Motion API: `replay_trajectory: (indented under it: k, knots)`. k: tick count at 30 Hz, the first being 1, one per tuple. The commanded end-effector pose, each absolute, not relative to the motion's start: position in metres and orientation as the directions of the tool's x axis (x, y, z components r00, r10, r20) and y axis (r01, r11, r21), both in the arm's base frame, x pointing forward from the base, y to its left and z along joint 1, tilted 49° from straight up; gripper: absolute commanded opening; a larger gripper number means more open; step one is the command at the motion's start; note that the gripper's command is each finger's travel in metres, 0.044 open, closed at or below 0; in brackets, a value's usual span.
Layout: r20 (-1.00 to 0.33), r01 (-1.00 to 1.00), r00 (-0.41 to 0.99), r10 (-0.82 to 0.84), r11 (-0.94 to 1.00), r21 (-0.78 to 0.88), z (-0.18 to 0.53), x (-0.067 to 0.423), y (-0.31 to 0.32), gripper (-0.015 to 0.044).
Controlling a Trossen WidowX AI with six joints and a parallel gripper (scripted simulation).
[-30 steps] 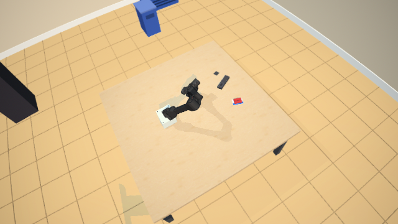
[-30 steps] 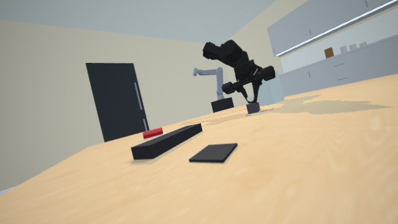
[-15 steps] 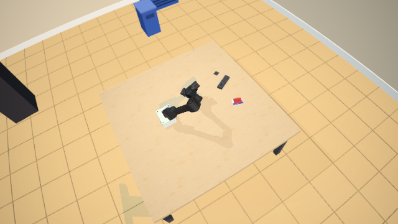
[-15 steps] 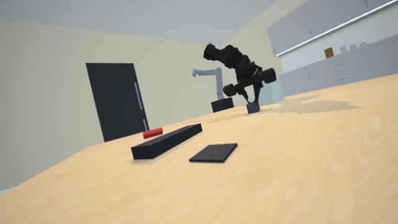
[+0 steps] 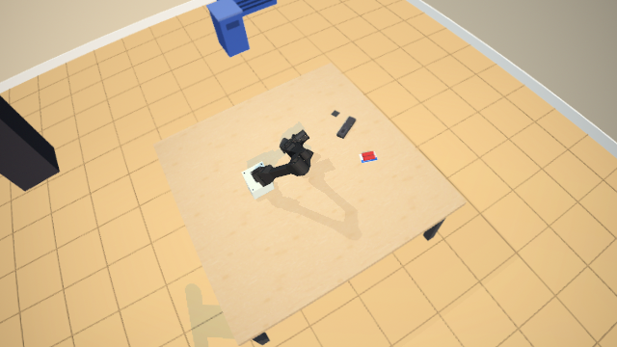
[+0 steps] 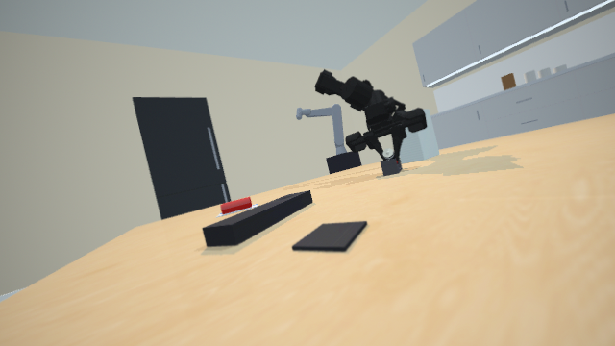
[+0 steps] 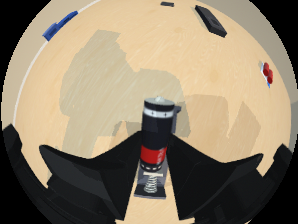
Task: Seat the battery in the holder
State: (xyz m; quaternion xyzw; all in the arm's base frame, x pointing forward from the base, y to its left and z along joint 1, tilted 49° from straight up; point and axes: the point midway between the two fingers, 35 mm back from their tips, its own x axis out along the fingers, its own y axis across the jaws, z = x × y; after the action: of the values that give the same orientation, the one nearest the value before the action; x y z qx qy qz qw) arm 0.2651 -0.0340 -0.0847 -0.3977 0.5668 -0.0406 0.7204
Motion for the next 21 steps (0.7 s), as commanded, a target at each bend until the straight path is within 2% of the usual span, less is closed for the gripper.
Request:
replay_trajectory:
  k: [1, 21]
  knots:
    - [-0.783, -0.393, 0.367, -0.503, 0.679, -0.620, -0.083, 0.262, -0.038, 0.0073]
    - [-0.784, -0.396, 0.372, -0.497, 0.679, -0.619, -0.080, 0.251, -0.043, 0.0073]
